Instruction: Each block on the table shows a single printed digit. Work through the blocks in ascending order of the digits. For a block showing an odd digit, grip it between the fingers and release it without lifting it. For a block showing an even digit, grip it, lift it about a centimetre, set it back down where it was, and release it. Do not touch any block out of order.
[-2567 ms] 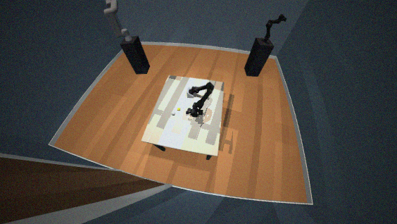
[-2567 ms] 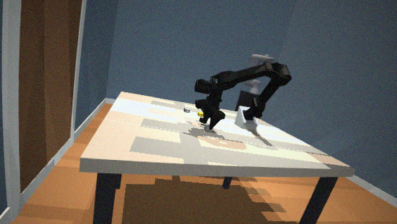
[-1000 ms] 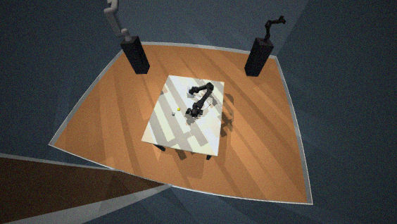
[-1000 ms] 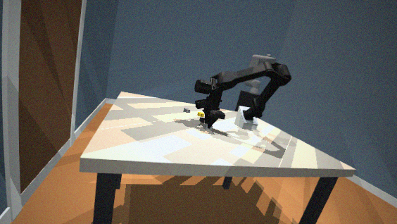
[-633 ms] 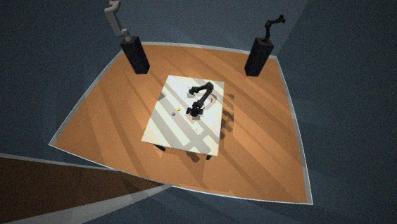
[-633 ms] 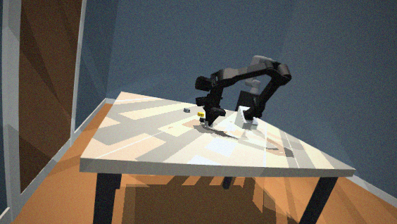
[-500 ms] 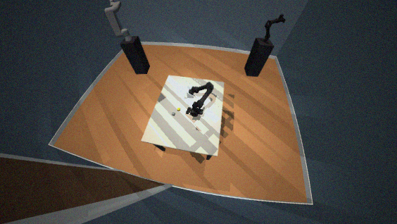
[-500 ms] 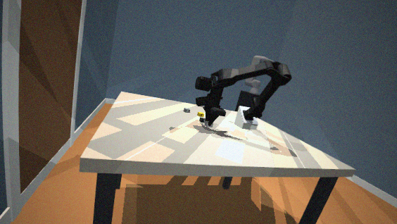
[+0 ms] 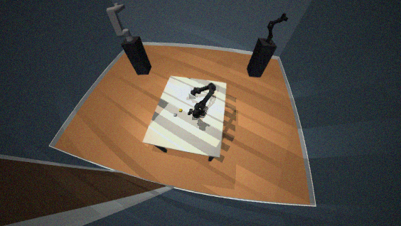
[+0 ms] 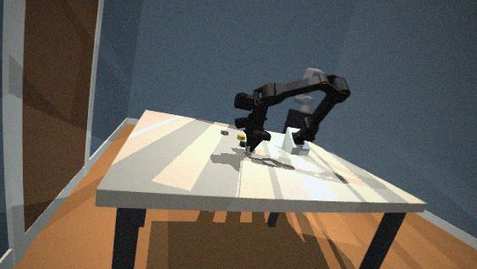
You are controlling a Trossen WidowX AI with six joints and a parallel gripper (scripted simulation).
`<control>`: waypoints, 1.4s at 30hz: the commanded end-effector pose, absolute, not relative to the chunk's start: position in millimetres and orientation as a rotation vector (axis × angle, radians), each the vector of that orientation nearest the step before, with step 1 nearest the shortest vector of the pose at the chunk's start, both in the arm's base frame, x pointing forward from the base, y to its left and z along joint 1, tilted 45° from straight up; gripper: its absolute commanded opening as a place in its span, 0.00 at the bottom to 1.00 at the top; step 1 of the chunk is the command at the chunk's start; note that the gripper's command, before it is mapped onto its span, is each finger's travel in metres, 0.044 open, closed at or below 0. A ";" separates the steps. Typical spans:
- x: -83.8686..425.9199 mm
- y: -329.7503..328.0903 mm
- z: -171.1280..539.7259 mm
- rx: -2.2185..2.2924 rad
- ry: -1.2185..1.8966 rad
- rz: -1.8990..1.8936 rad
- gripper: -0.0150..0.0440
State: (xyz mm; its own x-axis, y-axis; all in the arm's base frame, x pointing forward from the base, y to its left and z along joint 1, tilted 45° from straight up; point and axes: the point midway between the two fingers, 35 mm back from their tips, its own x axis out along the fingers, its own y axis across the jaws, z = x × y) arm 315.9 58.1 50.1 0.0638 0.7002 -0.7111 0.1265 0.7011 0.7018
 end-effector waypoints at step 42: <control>308.2 -17.5 125.4 0.724 1.480 0.491 0.58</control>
State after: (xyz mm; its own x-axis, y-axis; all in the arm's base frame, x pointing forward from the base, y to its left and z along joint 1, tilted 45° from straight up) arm 312.3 0.4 106.7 0.0589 0.6986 -0.7131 0.1360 0.7020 0.6990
